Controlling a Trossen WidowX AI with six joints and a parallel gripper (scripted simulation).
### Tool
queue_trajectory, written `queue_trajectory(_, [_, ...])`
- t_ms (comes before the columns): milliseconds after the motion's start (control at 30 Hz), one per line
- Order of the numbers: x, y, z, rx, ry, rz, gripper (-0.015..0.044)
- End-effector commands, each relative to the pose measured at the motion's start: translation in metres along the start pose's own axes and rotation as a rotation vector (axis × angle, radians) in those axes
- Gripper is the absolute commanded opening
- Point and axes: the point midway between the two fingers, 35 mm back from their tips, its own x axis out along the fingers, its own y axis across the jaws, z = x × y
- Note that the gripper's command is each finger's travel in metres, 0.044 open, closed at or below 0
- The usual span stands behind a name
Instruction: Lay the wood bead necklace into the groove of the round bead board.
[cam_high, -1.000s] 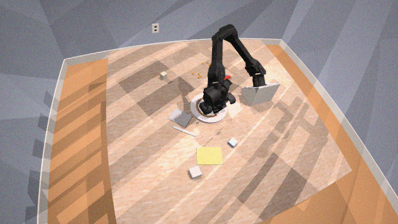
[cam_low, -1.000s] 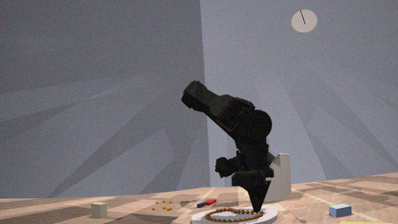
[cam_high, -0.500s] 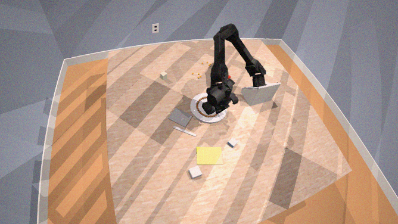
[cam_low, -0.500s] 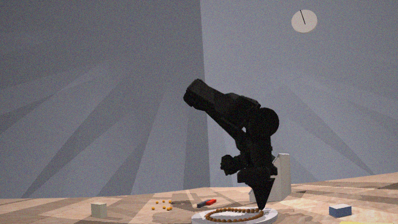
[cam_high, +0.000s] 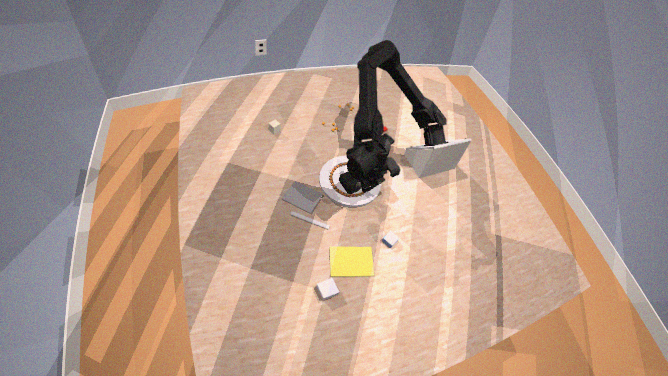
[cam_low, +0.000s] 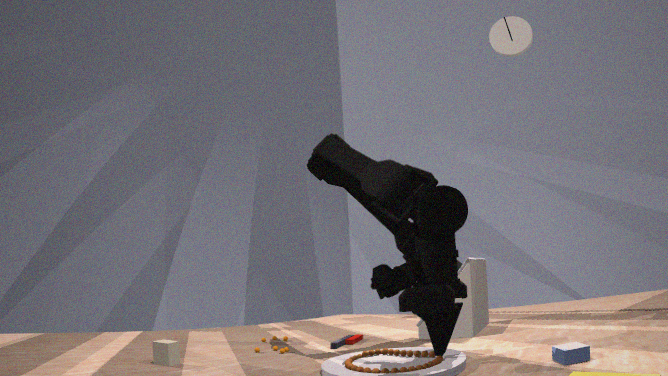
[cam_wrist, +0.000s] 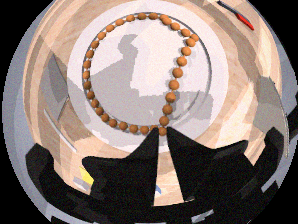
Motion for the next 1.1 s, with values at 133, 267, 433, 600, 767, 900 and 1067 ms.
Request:
queue_trajectory(133, [-0.0003, 0.0003, 0.0, 0.001, 0.0, 0.001, 0.0184])
queue_trajectory(267, [-0.0003, 0.0003, 0.0, 0.001, 0.0, 0.001, 0.0289])
queue_trajectory(433, [-0.0048, -0.0019, 0.0001, -0.006, -0.003, -0.005, 0.042])
queue_trajectory(600, [-0.0052, -0.0012, 0.0, -0.007, -0.003, -0.006, 0.044])
queue_trajectory(767, [-0.0052, -0.0012, 0.0, -0.007, -0.003, -0.006, 0.044])
queue_trajectory(900, [-0.0052, -0.0012, 0.0, -0.007, -0.003, -0.006, 0.044])
queue_trajectory(1067, [-0.0052, -0.0012, 0.0, -0.007, -0.003, -0.006, 0.044])
